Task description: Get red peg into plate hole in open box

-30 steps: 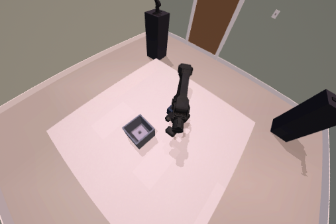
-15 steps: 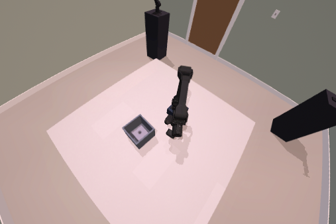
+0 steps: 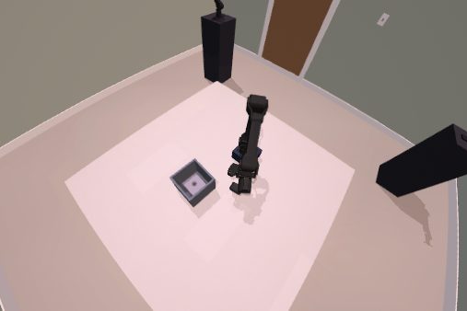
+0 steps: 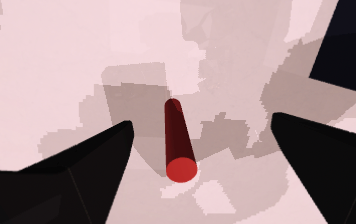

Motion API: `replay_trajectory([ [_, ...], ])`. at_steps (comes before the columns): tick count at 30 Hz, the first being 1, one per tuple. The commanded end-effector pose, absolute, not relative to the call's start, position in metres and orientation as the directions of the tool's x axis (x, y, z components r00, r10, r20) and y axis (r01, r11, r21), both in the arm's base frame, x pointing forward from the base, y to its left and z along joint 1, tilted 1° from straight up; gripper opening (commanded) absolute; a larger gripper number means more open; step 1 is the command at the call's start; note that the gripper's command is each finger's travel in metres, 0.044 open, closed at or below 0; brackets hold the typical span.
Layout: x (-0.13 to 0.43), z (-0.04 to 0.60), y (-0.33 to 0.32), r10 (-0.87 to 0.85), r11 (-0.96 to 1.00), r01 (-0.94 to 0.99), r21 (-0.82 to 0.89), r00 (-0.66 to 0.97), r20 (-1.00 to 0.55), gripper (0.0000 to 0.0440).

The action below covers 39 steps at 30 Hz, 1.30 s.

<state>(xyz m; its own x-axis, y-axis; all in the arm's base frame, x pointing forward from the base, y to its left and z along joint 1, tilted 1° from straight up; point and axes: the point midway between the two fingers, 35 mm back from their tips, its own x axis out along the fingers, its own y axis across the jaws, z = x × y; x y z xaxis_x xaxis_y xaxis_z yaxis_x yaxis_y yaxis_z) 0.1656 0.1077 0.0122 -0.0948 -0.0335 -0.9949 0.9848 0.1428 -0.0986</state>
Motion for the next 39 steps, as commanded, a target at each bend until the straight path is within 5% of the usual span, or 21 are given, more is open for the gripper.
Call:
replay_trajectory([
  [1, 0.166, 0.001, 0.107, -0.045, 0.146, 0.984, -0.102, -0.096, -0.994, 0.0347],
  [10, 0.174, -0.015, 0.115, -0.030, 0.186, 0.979, -0.087, -0.083, -0.996, 0.0112],
  [16, 0.179, -0.020, 0.122, -0.011, 0.224, 0.972, -0.073, -0.072, -0.997, 0.0000],
  [39, 0.217, 0.045, 0.138, 0.118, 0.190, 0.974, 0.124, 0.102, -0.988, 0.0000],
])
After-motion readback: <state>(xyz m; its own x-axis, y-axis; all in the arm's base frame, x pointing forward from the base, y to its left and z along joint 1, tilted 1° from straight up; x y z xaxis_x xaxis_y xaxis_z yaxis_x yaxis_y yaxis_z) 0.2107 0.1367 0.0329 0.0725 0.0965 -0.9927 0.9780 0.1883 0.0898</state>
